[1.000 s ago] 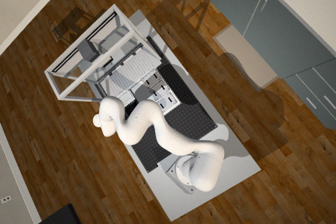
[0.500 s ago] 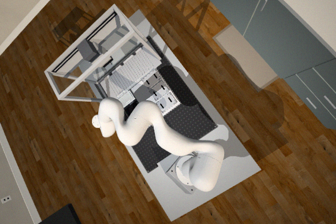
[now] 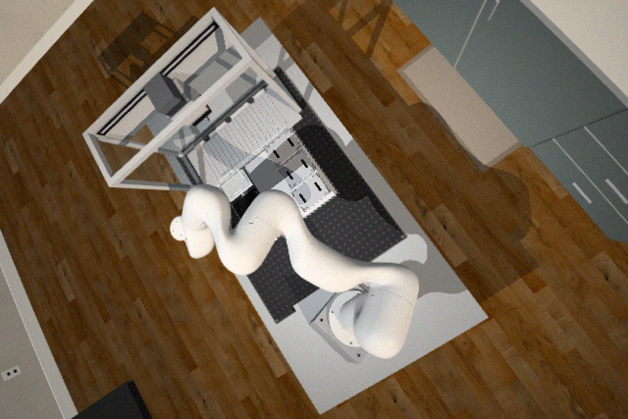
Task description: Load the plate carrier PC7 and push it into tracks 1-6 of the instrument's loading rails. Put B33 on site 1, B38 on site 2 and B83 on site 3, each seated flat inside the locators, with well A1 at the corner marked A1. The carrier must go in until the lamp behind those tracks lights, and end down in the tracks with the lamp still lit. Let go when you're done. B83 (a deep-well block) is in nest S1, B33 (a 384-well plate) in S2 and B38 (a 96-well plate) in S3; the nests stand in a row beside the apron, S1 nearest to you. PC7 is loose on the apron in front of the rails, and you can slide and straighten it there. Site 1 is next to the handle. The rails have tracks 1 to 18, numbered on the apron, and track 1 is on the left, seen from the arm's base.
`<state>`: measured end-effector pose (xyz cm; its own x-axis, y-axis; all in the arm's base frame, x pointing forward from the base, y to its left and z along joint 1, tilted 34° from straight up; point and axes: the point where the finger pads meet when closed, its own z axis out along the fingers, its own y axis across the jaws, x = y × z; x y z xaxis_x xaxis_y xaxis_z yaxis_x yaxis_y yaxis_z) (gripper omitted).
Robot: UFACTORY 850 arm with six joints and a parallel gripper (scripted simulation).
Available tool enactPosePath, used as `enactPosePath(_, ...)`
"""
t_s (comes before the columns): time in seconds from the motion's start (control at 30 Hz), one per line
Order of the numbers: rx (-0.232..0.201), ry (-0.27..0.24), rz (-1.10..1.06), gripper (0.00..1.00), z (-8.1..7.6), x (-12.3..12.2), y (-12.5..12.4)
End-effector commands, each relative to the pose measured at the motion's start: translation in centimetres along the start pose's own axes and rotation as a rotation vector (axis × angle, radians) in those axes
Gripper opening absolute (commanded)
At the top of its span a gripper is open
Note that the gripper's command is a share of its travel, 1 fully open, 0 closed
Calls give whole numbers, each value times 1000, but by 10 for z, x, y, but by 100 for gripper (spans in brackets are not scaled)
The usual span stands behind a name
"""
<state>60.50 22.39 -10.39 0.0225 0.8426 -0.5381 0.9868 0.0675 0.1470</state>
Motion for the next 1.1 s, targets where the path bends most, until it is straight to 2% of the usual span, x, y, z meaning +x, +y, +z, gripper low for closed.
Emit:
enactPosePath(0.0,-2,1,1,100,-1,3,1)
enactPosePath(0.27,-2,1,1,100,-1,3,1)
enactPosePath(1.07,-2,1,1,100,-38,3,1)
